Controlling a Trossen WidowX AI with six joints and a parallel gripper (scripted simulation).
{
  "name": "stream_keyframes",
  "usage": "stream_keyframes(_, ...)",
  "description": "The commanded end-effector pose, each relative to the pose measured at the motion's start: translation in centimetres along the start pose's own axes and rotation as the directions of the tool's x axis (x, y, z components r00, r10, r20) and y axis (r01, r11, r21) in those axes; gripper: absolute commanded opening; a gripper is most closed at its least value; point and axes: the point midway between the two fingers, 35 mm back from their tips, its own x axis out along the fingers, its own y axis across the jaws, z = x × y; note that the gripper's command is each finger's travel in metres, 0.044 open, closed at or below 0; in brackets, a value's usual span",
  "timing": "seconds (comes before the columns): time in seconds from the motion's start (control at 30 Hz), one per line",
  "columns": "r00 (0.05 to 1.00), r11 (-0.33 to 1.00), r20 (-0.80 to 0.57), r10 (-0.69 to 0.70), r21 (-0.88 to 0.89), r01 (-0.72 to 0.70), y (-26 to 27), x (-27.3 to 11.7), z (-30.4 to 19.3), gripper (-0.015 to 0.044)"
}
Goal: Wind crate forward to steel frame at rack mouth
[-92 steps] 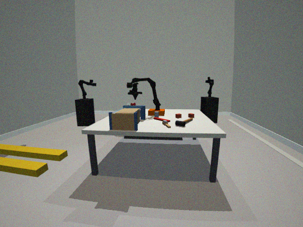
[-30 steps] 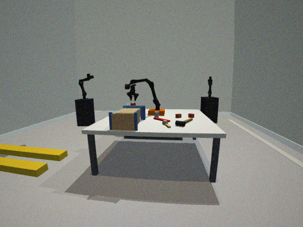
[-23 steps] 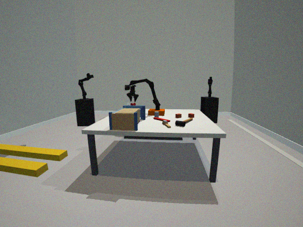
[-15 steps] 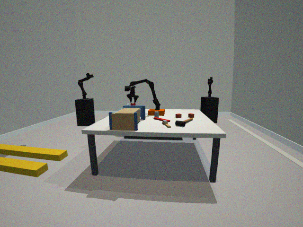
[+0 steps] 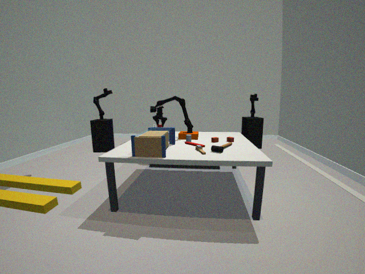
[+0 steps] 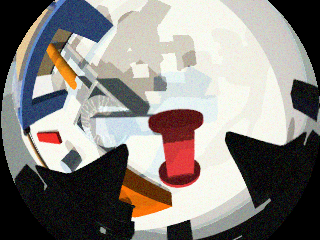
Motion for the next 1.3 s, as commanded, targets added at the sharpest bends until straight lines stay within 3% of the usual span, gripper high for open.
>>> stream_keyframes(0.0, 1.000, 1.000, 0.001, 0.000, -0.007, 0.000, 0.0, 0.7, 0.0, 0.0440)
stream_keyframes(0.53, 1.000, 1.000, 0.001, 0.000, -0.018, 0.000, 0.1, 3.1, -0.3, 0.0440)
stream_keyframes(1.07, 1.000, 1.000, -0.001, 0.001, -0.013, -0.001, 0.1, 2.7, -0.3, 0.0020)
stream_keyframes(1.27, 1.000, 1.000, -0.001, 0.001, -0.013, -0.001, 0.1, 2.7, -0.3, 0.0000)
